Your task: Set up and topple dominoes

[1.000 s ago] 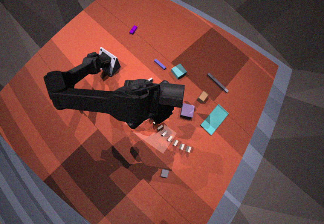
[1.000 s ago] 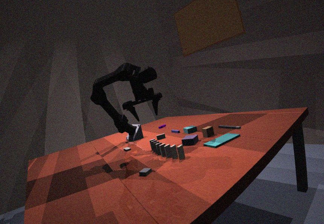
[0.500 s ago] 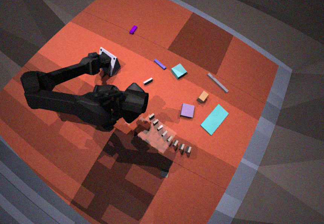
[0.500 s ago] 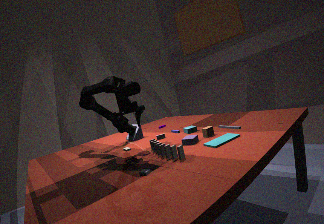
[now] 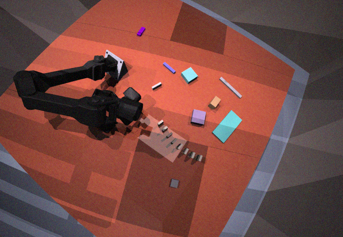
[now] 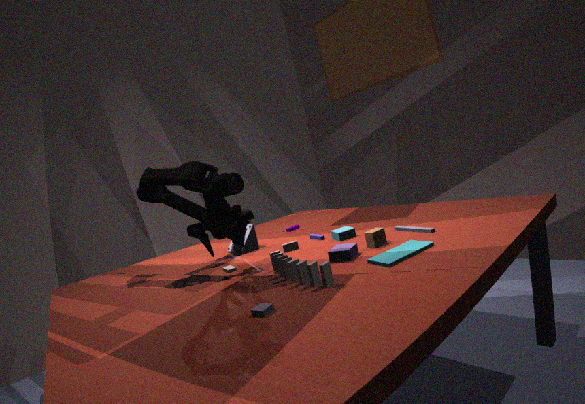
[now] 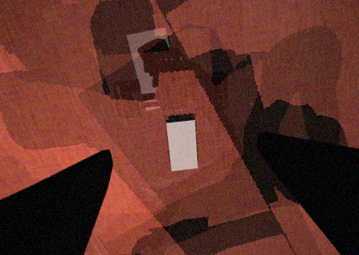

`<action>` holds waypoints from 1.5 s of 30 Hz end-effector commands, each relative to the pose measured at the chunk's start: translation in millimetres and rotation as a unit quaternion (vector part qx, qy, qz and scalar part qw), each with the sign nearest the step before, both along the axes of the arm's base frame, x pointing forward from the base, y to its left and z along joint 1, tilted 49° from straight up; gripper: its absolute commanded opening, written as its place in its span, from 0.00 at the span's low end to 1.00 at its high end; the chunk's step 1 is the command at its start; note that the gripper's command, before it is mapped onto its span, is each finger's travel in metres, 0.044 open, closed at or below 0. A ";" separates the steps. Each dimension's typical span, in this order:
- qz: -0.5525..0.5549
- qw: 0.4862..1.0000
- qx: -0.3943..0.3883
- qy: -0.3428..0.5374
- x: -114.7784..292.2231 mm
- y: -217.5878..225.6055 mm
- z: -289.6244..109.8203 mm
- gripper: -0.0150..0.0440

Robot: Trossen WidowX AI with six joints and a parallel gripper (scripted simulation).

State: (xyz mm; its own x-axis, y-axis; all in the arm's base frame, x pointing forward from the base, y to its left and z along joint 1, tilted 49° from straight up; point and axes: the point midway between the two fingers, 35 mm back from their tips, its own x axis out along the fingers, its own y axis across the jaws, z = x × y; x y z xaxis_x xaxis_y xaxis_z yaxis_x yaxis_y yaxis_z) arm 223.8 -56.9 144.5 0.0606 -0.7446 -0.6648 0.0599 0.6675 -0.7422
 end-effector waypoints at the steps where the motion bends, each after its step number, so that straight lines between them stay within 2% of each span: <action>1: -0.001 1.000 -0.004 0.003 -1.5 -21.9 -17.0 1.00; 4: -0.001 1.000 -0.007 0.003 -2.6 -34.6 -27.6 1.00; 25: -0.002 1.000 -0.008 0.002 -2.3 -46.3 -38.8 1.00; 38: -0.002 1.000 -0.008 0.002 -2.3 -46.3 -38.8 0.44; 45: -0.002 1.000 -0.008 0.002 -2.3 -46.3 -38.8 0.44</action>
